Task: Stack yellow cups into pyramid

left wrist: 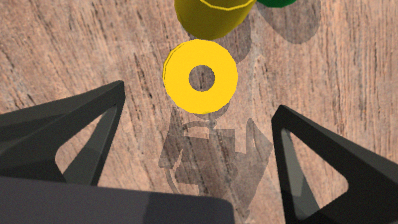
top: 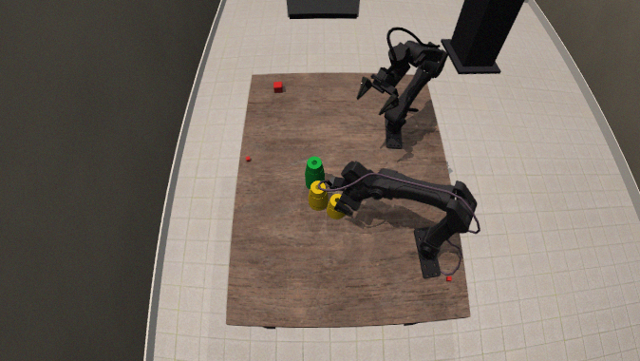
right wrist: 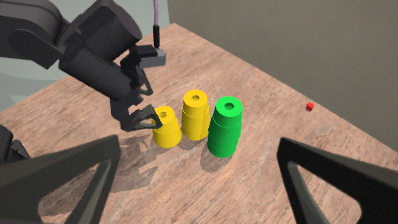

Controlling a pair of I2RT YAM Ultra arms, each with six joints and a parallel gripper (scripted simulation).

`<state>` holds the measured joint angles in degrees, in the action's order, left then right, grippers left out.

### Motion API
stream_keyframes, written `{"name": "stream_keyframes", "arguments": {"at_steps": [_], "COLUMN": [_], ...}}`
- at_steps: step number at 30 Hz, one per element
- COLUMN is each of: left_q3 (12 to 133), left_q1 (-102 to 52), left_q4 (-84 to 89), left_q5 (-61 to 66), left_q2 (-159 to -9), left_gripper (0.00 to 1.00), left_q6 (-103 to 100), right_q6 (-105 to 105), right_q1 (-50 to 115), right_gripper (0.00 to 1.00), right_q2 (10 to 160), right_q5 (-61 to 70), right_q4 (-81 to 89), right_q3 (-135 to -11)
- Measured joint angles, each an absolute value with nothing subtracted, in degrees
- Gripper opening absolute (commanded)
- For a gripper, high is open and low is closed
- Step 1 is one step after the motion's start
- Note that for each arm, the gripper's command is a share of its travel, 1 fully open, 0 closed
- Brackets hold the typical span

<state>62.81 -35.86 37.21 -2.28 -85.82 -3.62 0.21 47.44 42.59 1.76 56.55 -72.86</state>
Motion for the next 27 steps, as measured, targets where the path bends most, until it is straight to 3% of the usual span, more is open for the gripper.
{"name": "stream_keyframes", "arguments": {"at_steps": [16, 25, 27], "left_q3": [75.5, 76.0, 76.0], "left_q1": [-34.8, -34.7, -34.7], "left_q4": [29.8, 29.6, 29.6], "left_q5": [-0.3, -0.1, -0.1], "left_q2": [-96.6, -97.5, -97.5], "left_gripper": [1.00, 1.00, 0.81], "left_q6": [8.5, 9.4, 9.5], "right_q6": [0.2, 0.2, 0.2], "right_q1": [47.4, 47.4, 47.4], "right_gripper": [1.00, 1.00, 1.00], "right_q2": [42.6, 42.6, 42.6], "right_q5": [1.8, 1.8, 1.8], "right_q4": [56.6, 56.6, 56.6], "right_q3": [-72.9, -72.9, -72.9]}}
